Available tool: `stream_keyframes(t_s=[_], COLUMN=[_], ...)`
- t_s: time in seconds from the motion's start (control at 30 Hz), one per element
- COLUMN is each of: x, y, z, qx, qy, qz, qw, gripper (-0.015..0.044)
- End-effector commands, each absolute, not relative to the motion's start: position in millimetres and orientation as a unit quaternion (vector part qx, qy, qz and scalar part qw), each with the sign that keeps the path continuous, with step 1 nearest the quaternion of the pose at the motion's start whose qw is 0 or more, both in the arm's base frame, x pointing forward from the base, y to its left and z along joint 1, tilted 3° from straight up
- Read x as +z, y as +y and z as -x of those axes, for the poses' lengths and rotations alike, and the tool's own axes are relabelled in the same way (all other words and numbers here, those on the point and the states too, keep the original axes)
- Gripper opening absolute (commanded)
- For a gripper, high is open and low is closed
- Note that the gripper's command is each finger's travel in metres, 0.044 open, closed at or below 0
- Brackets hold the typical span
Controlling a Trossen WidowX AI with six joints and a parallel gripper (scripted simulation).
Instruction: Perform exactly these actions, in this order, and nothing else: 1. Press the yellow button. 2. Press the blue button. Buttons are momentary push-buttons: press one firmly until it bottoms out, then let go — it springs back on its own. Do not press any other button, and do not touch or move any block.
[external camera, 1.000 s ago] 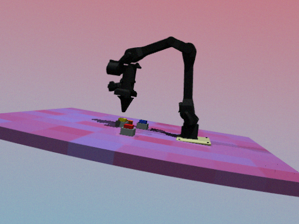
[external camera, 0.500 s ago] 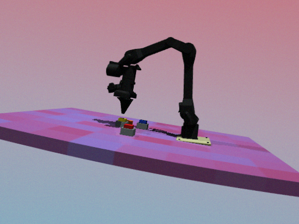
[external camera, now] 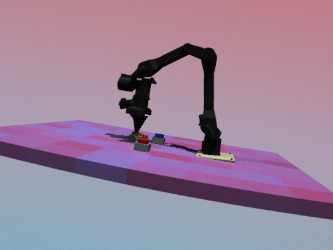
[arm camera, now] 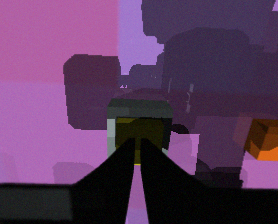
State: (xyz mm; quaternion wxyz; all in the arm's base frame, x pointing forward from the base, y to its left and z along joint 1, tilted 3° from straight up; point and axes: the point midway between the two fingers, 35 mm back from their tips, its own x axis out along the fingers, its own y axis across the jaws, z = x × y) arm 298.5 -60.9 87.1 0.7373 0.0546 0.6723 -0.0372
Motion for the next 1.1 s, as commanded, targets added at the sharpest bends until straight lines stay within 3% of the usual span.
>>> stream_keyframes(t_s=[0.0, 0.87, 1.07], x=[82, 82, 114], y=[-61, -61, -62], z=[-297, -297, -295], qx=[-0.040, -0.040, -0.040], qy=[0.677, 0.677, 0.677], qz=[-0.054, -0.054, -0.054], qw=[0.733, 0.733, 0.733], gripper=[0.0020, 0.0020, 0.0020])
